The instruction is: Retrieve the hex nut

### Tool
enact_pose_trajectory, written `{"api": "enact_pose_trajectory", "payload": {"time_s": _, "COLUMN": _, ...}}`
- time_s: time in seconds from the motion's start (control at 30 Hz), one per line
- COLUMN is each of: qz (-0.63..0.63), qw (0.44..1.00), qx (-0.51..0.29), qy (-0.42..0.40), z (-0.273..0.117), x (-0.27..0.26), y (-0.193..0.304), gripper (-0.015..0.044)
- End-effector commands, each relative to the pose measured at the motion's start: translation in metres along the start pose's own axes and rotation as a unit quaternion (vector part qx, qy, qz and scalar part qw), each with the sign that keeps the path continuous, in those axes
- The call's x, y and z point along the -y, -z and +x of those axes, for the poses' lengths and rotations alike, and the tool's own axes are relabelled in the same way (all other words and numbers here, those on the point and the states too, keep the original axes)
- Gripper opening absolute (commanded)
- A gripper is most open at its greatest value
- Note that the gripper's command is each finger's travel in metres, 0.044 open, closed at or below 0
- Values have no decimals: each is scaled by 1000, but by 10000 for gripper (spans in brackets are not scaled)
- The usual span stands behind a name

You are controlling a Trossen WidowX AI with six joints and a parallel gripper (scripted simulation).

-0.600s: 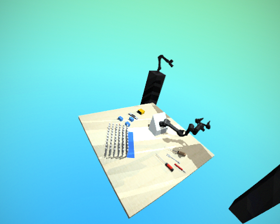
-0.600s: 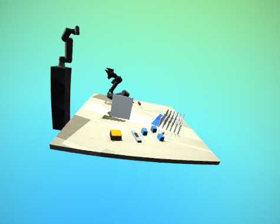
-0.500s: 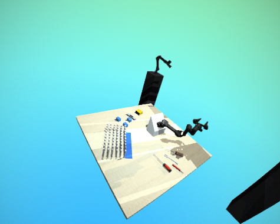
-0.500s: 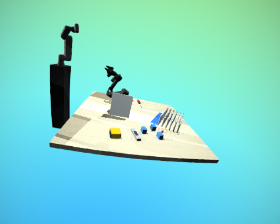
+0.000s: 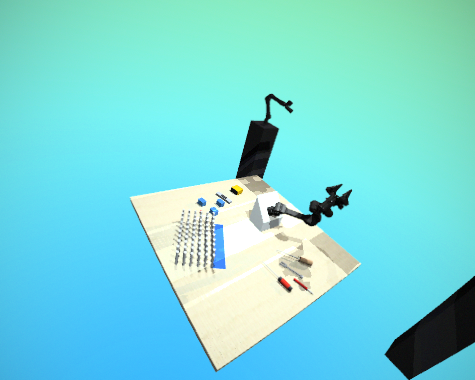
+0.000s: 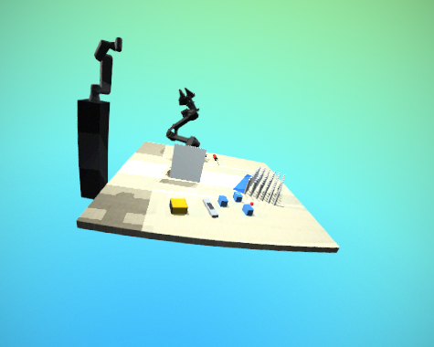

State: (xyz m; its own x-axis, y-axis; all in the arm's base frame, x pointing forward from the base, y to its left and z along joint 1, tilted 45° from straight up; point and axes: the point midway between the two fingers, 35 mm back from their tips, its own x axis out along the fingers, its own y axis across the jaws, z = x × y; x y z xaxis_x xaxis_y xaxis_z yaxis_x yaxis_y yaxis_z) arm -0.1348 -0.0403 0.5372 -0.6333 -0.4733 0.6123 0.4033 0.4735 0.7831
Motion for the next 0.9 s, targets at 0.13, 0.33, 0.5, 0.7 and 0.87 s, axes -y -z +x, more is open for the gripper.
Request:
{"api": "enact_pose_trajectory", "payload": {"time_s": 0.13, "qz": -37, "qw": 992, "qx": -87, "qy": -81, "z": -19, "x": -21, "y": 80, "gripper": 440}}
{"api": "enact_pose_trajectory", "payload": {"time_s": 0.33, "qz": -65, "qw": 974, "qx": -163, "qy": -144, "z": -48, "x": -33, "y": 144, "gripper": 440}}
{"api": "enact_pose_trajectory", "payload": {"time_s": 0.5, "qz": -84, "qw": 942, "qx": -249, "qy": -209, "z": -93, "x": -40, "y": 211, "gripper": 440}}
{"api": "enact_pose_trajectory", "payload": {"time_s": 0.7, "qz": -95, "qw": 882, "qx": -364, "qy": -282, "z": -167, "x": -38, "y": 285, "gripper": 440}}
{"api": "enact_pose_trajectory", "payload": {"time_s": 0.87, "qz": -94, "qw": 821, "qx": -459, "qy": -326, "z": -237, "x": -29, "y": 324, "gripper": 440}}
